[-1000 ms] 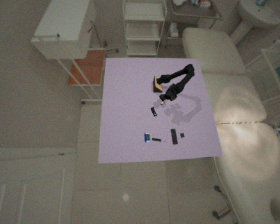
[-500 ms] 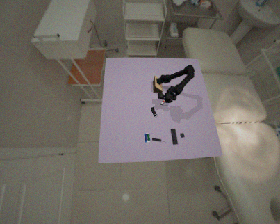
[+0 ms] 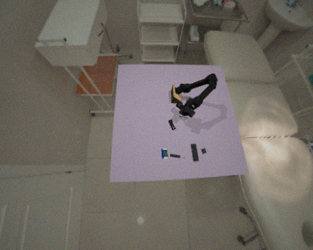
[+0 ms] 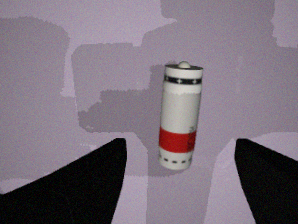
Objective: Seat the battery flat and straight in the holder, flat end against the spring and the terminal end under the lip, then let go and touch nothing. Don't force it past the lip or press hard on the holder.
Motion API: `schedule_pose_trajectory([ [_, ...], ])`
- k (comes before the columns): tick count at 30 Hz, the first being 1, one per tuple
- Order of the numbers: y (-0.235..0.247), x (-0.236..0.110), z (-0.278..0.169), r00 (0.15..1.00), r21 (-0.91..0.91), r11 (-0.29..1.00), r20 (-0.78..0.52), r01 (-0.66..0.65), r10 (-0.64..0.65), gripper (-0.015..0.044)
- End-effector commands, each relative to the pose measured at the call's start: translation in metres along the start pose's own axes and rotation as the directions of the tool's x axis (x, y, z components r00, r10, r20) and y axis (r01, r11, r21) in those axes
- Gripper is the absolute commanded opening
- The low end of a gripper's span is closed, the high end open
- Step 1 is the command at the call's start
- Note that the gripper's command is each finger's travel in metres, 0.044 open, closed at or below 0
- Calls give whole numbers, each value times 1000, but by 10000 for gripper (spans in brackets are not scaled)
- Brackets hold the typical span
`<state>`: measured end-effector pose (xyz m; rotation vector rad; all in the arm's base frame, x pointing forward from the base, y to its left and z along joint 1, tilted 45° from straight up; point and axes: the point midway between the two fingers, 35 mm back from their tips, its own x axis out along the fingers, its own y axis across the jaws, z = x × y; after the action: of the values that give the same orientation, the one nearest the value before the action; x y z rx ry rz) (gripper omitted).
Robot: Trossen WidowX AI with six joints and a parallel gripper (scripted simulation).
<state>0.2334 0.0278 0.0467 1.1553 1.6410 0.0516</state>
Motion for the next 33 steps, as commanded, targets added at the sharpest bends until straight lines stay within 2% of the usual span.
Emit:
schedule_pose_trajectory([
  [1, -2, 6, -2, 1000, 74, 997, -14, -1, 2, 241],
  [8, -2, 7, -2, 1000, 74, 997, -14, -1, 2, 241],
  [33, -2, 48, -2, 1000, 74, 997, -14, -1, 2, 241],
])
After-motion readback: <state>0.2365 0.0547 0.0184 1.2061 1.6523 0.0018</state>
